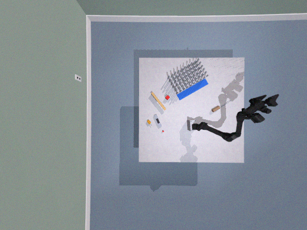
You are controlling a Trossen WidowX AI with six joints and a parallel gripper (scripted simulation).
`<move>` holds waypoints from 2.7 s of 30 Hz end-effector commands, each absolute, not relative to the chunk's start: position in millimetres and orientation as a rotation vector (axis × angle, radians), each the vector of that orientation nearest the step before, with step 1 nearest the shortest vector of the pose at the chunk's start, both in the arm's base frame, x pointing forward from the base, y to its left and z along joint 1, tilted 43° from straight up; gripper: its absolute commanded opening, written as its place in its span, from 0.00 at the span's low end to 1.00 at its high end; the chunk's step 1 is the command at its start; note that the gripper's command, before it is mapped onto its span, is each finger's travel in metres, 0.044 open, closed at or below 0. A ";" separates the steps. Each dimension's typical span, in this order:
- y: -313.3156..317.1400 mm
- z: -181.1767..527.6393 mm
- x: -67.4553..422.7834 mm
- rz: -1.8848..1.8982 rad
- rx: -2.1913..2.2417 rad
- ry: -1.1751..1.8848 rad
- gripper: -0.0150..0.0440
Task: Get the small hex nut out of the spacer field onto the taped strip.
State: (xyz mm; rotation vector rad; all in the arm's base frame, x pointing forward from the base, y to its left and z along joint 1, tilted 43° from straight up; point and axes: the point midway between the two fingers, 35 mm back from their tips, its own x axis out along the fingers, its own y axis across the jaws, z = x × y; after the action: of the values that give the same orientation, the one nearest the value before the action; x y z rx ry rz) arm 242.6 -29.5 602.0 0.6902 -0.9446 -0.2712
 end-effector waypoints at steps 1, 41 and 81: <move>-15.0 558.2 291.1 -0.292 0.548 -0.788 1.00; 16.7 87.3 374.5 -0.132 -0.297 0.504 1.00; -157.7 164.4 316.2 -0.827 0.074 0.802 1.00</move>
State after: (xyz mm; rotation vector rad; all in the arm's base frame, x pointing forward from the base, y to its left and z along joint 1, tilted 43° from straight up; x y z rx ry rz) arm 351.9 -111.6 135.8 -0.0363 0.7421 -0.6096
